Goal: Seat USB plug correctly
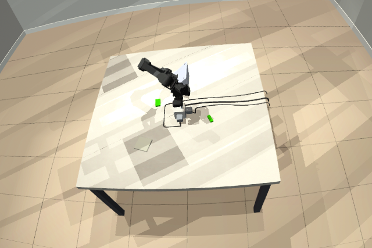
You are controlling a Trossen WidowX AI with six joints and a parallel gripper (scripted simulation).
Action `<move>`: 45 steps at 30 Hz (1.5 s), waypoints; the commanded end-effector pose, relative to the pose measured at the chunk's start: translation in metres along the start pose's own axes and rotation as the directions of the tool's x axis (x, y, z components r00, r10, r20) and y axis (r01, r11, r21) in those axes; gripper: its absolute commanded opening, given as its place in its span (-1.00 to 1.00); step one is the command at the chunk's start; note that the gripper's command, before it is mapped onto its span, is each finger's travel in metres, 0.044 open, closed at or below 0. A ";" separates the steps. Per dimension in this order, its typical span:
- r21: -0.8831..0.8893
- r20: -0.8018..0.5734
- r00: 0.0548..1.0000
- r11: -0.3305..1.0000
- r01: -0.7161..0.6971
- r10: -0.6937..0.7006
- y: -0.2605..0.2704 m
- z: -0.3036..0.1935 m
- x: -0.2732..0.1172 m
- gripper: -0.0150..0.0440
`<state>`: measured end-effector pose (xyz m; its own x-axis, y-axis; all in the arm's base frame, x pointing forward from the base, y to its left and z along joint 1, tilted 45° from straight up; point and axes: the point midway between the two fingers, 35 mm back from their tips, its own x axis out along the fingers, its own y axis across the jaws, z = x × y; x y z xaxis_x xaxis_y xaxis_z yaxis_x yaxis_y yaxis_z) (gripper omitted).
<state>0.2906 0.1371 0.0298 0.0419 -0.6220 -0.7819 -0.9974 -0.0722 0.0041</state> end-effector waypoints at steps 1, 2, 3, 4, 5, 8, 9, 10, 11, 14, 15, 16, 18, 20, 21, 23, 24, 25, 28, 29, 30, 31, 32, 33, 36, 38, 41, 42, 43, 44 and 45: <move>-0.002 0.004 1.000 1.000 -0.001 0.001 0.000 0.000 0.001 -0.49; -0.002 0.004 1.000 1.000 -0.001 0.001 0.000 0.000 0.001 -0.49; -0.002 0.004 1.000 1.000 -0.001 0.001 0.000 0.000 0.001 -0.49; -0.002 0.004 1.000 1.000 -0.001 0.001 0.000 0.000 0.001 -0.49; -0.002 0.004 1.000 1.000 -0.001 0.001 0.000 0.000 0.001 -0.49; -0.002 0.004 1.000 1.000 -0.001 0.001 0.000 0.000 0.001 -0.49; -0.002 0.004 1.000 1.000 -0.001 0.001 0.000 0.000 0.002 -0.49; -0.002 0.004 1.000 1.000 -0.001 0.001 0.000 0.000 0.002 -0.49; -0.002 0.004 1.000 1.000 -0.001 0.001 0.000 0.000 0.002 -0.49; -0.002 0.004 1.000 1.000 -0.001 0.001 0.000 0.000 0.002 -0.49; -0.002 0.004 1.000 1.000 -0.001 0.001 0.000 0.000 0.002 -0.49; -0.002 0.004 1.000 1.000 -0.001 0.001 0.000 0.000 0.002 -0.49; -0.002 0.004 1.000 1.000 -0.001 0.001 0.000 0.000 0.003 -0.49; -0.002 0.004 1.000 1.000 -0.001 0.001 0.000 0.000 0.003 -0.49; -0.002 0.004 1.000 1.000 -0.001 0.001 0.000 0.000 0.003 -0.49; -0.002 0.004 1.000 1.000 -0.001 0.001 0.000 0.000 0.003 -0.49; -0.002 0.004 1.000 1.000 -0.001 0.001 0.000 0.000 0.003 -0.49; -0.002 0.004 1.000 1.000 -0.001 0.001 0.000 0.000 0.003 -0.49; -0.002 0.004 1.000 1.000 -0.001 0.001 0.000 0.000 0.004 -0.49; -0.002 0.004 1.000 1.000 -0.001 0.001 0.000 0.000 0.004 -0.49; -0.002 0.004 1.000 1.000 -0.001 0.001 0.000 0.000 0.004 -0.49; -0.002 0.004 1.000 1.000 -0.001 0.001 0.000 0.000 0.004 -0.49; -0.002 0.004 1.000 1.000 -0.001 0.001 0.000 0.000 0.004 -0.49; -0.002 0.004 1.000 1.000 -0.001 0.001 0.000 0.000 0.004 -0.49; -0.002 0.004 1.000 1.000 -0.001 0.001 0.000 0.000 0.005 -0.49; -0.002 0.004 1.000 1.000 -0.001 0.001 0.000 0.000 0.005 -0.49; -0.002 0.004 1.000 1.000 -0.001 0.001 0.000 0.000 0.005 -0.49; -0.002 0.004 1.000 1.000 -0.001 0.001 0.000 0.000 0.005 -0.49; -0.002 0.004 1.000 1.000 -0.001 0.001 0.000 0.000 0.006 -0.49; -0.002 0.004 1.000 1.000 -0.001 0.001 0.000 0.000 0.006 -0.49; -0.002 0.004 1.000 1.000 -0.001 0.001 0.000 0.000 0.006 -0.49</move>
<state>0.2905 0.1336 0.0257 0.0394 -0.6200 -0.7836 -0.9975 -0.0708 0.0059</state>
